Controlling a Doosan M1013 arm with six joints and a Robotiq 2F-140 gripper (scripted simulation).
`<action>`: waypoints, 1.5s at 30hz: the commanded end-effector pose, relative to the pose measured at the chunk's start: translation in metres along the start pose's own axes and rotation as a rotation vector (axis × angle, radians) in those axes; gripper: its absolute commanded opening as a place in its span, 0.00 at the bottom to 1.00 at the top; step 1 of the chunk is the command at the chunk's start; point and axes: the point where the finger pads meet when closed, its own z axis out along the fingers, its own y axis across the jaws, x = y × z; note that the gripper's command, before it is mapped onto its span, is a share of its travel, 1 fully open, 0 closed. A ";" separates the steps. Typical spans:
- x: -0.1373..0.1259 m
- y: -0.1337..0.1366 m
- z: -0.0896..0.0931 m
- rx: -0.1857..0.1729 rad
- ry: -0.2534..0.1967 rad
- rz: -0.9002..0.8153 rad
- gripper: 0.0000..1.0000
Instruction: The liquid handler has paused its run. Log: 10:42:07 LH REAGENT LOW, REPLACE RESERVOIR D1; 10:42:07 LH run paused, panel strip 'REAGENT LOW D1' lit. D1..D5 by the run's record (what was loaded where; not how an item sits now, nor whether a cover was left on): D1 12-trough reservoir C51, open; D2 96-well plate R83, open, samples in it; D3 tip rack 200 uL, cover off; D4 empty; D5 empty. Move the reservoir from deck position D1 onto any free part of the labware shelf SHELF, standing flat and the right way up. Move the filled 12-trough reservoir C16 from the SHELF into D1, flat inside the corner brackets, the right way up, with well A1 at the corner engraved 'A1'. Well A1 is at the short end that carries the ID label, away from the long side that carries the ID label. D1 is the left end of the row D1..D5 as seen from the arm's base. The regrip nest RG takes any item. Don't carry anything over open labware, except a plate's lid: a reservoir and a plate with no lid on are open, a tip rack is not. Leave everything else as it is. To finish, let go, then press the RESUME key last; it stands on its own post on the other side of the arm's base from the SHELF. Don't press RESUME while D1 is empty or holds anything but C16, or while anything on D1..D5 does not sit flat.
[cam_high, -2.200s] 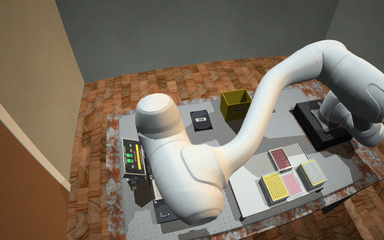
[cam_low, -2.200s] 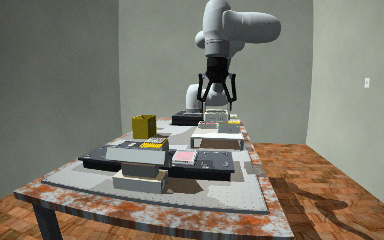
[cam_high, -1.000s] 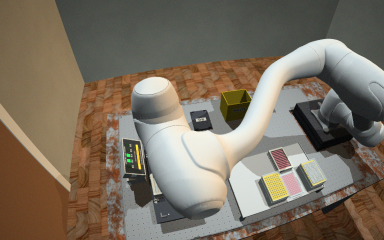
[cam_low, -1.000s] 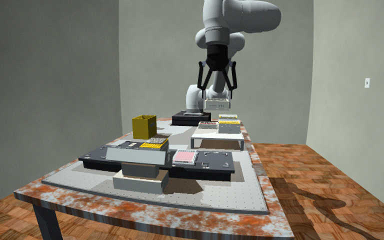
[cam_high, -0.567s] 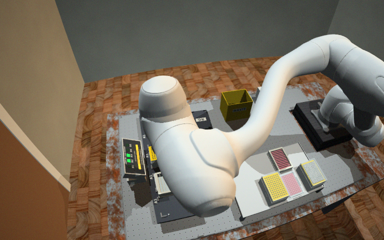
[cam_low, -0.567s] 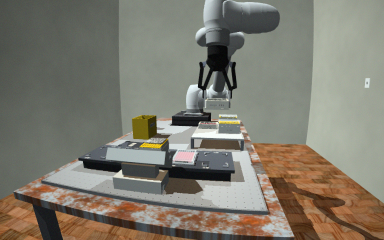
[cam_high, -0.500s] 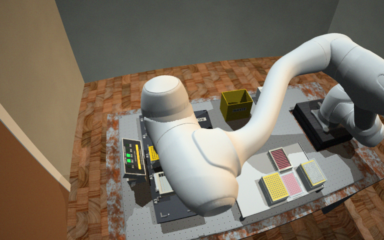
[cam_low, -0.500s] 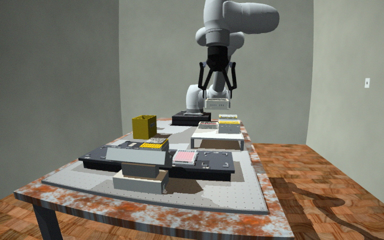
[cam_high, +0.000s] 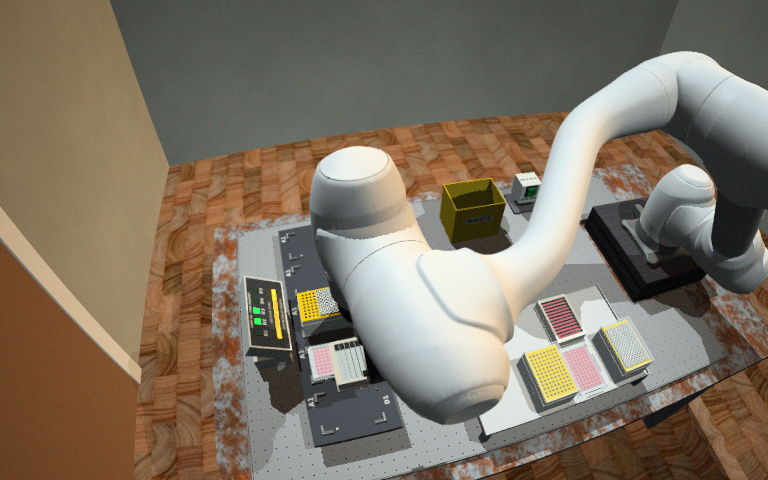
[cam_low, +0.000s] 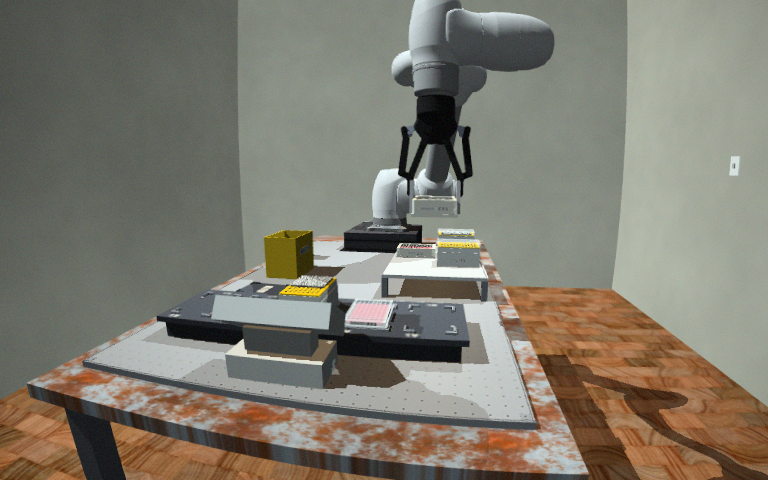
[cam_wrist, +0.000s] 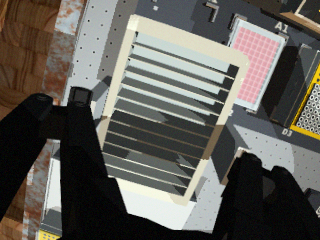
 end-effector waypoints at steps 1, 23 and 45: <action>-0.007 0.000 0.000 0.000 0.000 0.000 0.00; -0.049 -0.001 0.000 0.000 0.000 0.000 0.00; -0.096 -0.003 0.000 0.000 0.000 0.000 0.00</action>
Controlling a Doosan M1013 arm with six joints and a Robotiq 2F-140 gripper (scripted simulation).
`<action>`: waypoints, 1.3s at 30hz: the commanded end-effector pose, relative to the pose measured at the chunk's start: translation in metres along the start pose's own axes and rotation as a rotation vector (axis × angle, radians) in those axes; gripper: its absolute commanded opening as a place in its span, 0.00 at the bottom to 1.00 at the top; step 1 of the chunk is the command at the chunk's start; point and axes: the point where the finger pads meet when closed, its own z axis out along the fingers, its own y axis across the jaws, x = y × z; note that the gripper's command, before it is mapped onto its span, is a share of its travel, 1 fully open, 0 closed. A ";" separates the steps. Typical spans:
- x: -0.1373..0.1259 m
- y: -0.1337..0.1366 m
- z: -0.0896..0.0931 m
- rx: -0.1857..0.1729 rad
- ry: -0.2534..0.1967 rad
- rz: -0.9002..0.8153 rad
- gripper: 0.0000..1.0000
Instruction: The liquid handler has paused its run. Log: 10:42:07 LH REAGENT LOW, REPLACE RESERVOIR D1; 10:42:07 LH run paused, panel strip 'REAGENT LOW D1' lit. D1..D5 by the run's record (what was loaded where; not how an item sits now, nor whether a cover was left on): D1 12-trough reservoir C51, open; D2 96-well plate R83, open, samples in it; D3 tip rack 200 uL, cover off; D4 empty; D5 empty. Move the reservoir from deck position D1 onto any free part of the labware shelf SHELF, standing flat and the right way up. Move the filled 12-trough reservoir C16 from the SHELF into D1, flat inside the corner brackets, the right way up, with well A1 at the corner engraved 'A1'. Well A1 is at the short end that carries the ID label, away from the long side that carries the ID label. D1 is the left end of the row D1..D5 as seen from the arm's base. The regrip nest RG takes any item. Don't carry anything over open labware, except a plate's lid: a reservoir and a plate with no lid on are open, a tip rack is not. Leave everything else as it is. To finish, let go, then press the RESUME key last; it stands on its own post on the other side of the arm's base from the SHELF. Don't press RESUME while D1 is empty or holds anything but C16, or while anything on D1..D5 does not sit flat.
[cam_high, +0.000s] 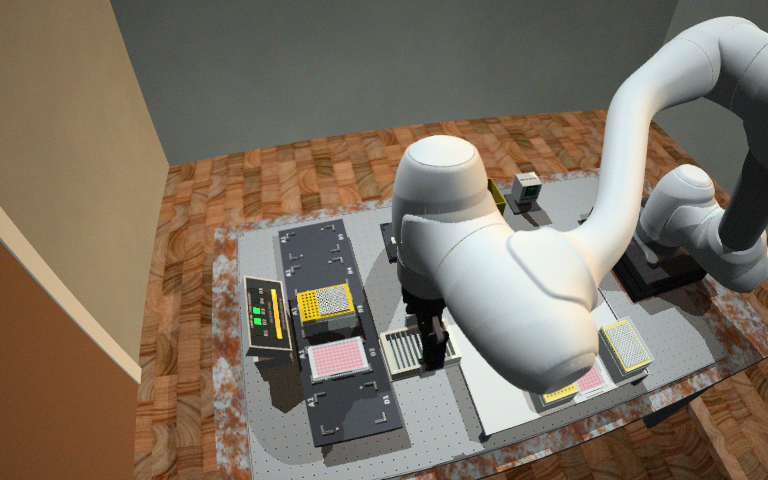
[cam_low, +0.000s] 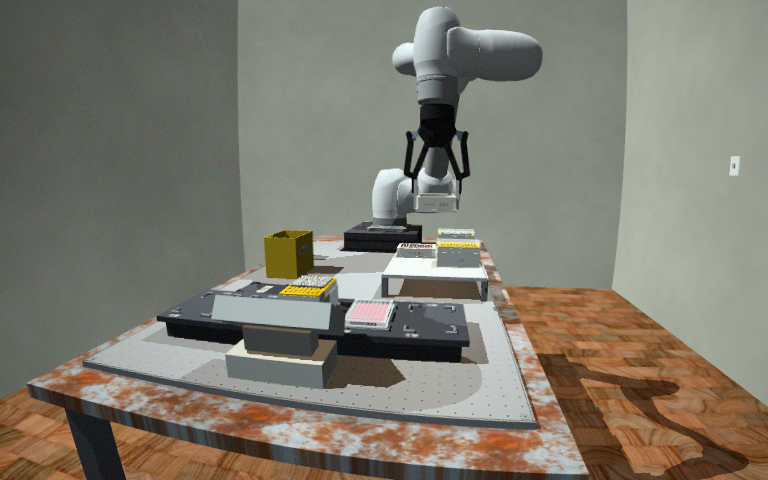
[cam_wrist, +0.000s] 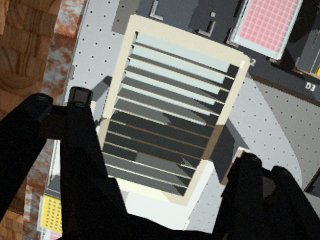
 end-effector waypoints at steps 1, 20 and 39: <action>-0.007 0.000 0.000 0.000 0.000 0.000 0.00; -0.016 0.000 0.000 0.000 0.000 0.220 0.00; -0.016 0.000 0.000 0.000 0.000 0.560 0.00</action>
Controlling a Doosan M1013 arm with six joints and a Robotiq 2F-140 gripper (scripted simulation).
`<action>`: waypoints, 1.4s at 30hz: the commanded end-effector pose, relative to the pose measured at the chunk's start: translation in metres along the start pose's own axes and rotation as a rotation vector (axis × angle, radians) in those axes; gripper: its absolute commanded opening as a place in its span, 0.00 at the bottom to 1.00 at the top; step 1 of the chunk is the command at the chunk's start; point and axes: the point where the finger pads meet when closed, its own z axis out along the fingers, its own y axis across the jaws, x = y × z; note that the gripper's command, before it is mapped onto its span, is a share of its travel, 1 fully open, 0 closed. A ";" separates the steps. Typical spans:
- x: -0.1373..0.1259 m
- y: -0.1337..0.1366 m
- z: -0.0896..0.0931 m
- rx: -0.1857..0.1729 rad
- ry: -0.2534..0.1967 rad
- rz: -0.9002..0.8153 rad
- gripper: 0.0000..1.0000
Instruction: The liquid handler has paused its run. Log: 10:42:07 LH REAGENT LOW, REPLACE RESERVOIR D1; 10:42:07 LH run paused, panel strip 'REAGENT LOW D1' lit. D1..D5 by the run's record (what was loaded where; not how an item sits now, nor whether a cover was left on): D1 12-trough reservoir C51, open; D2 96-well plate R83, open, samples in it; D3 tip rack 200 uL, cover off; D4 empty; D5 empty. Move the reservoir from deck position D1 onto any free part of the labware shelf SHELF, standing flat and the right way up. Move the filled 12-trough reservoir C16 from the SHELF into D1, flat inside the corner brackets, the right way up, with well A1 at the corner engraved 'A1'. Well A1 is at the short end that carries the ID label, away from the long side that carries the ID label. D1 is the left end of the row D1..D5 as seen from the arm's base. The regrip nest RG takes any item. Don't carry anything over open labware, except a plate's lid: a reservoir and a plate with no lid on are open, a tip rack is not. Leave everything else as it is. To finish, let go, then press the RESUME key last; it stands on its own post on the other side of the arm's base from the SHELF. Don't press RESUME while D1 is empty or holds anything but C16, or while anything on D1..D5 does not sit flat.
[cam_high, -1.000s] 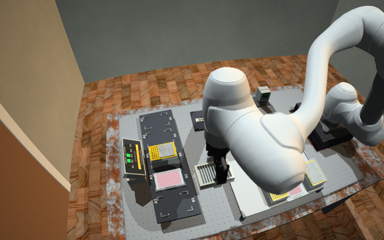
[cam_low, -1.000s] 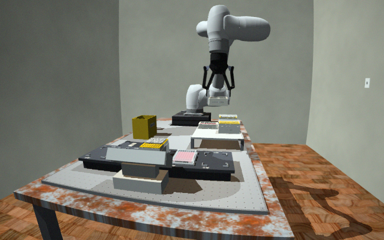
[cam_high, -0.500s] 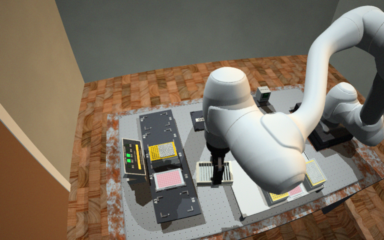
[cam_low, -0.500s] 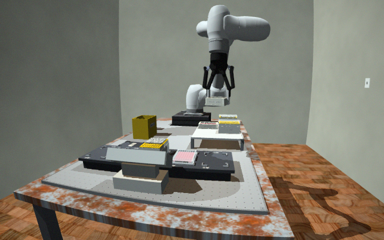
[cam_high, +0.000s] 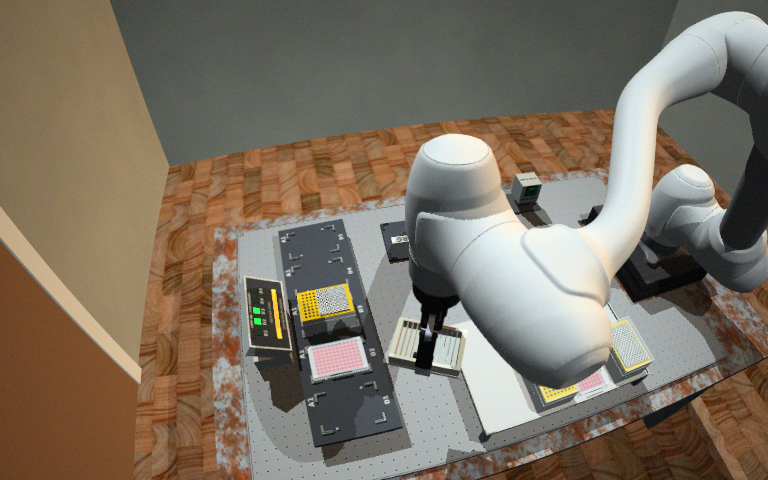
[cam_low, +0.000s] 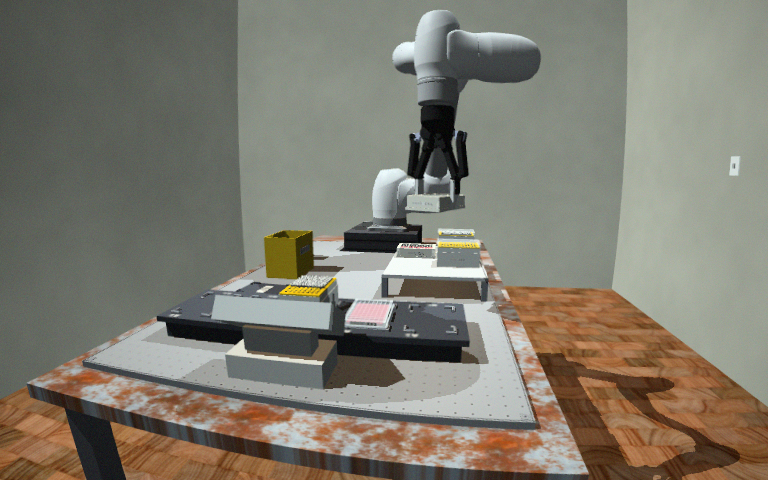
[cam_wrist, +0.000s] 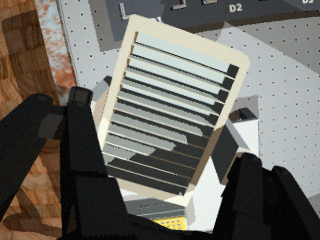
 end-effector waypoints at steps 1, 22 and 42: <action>0.000 0.000 0.000 0.000 0.000 0.071 0.00; 0.000 0.000 0.000 0.000 0.000 0.403 0.00; 0.000 0.000 0.000 0.000 0.000 0.763 0.00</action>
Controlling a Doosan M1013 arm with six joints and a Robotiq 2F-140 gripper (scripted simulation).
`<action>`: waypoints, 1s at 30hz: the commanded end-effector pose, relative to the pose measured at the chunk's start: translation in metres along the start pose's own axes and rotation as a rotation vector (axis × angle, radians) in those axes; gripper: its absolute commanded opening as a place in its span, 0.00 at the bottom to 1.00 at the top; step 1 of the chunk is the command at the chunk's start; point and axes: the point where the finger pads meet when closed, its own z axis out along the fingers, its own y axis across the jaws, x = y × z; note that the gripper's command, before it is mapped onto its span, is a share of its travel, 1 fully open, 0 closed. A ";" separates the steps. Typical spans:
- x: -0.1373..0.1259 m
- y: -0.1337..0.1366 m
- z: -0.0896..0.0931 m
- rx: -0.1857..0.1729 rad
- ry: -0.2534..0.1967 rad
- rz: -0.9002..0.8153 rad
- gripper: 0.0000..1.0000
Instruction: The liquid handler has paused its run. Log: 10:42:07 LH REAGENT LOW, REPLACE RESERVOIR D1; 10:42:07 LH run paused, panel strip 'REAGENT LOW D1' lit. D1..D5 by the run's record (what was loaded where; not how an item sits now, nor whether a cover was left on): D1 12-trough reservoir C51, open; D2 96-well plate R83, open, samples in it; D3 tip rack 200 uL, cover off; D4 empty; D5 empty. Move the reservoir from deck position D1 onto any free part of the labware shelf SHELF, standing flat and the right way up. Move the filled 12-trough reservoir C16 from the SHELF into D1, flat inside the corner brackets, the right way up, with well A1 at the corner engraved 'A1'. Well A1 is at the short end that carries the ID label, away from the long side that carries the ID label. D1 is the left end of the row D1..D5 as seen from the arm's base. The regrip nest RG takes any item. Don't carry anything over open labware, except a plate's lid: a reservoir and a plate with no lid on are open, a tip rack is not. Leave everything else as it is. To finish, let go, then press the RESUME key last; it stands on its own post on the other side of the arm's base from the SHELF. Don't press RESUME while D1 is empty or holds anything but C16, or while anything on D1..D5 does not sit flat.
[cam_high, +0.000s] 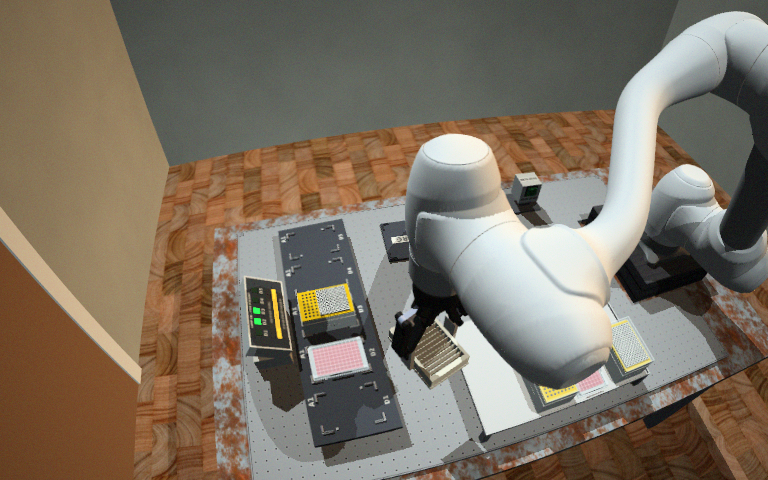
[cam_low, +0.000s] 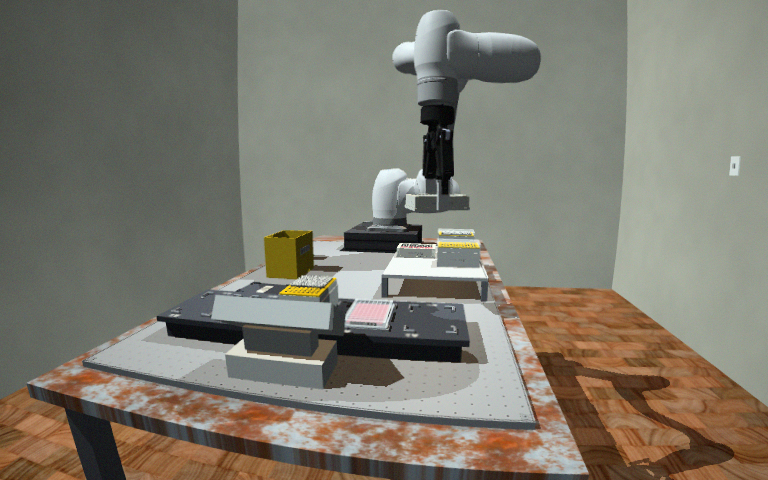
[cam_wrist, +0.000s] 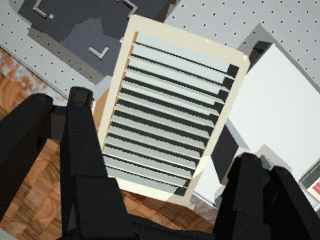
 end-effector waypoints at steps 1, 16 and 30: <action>0.000 0.000 0.000 0.000 0.000 0.063 0.00; 0.000 0.000 0.000 0.000 0.000 0.323 0.00; 0.004 0.002 0.000 0.000 0.000 0.355 0.00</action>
